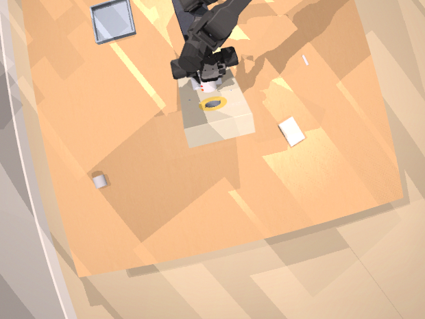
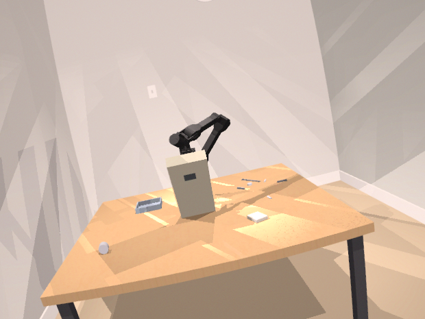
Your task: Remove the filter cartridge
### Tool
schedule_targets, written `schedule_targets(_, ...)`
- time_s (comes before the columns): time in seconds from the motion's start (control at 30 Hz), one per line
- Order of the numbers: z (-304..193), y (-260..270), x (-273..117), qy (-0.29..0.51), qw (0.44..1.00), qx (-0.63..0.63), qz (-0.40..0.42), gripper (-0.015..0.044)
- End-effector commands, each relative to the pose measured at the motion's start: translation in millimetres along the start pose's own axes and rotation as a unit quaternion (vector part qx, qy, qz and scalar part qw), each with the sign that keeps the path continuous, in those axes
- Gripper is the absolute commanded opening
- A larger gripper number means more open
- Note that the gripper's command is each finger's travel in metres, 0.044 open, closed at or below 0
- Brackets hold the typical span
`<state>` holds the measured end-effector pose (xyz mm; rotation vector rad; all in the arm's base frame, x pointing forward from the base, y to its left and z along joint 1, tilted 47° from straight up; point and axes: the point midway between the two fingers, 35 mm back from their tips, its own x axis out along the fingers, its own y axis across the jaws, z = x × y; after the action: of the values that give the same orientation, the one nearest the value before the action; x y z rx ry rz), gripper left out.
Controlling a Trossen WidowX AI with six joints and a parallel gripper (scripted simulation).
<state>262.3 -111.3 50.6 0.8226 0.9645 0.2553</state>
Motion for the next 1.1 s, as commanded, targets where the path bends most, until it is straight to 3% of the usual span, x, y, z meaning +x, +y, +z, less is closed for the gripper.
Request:
schedule_targets(0.0, 5, 0, -2, 0.0, 1.0, -0.002, -0.001, 0.0022)
schedule_targets(0.03, 8, 0, -4, 0.0, 1.0, -0.001, -0.001, 0.0)
schedule_targets(0.3, 23, -1, -14, 0.0, 1.0, 0.0, -0.001, 0.0)
schedule_targets(0.8, 27, -2, -98, 0.001, 1.0, 0.001, -0.002, 0.0)
schedule_targets(1.07, 29, -29, -97, 0.001, 1.0, 0.0, -0.002, 0.0)
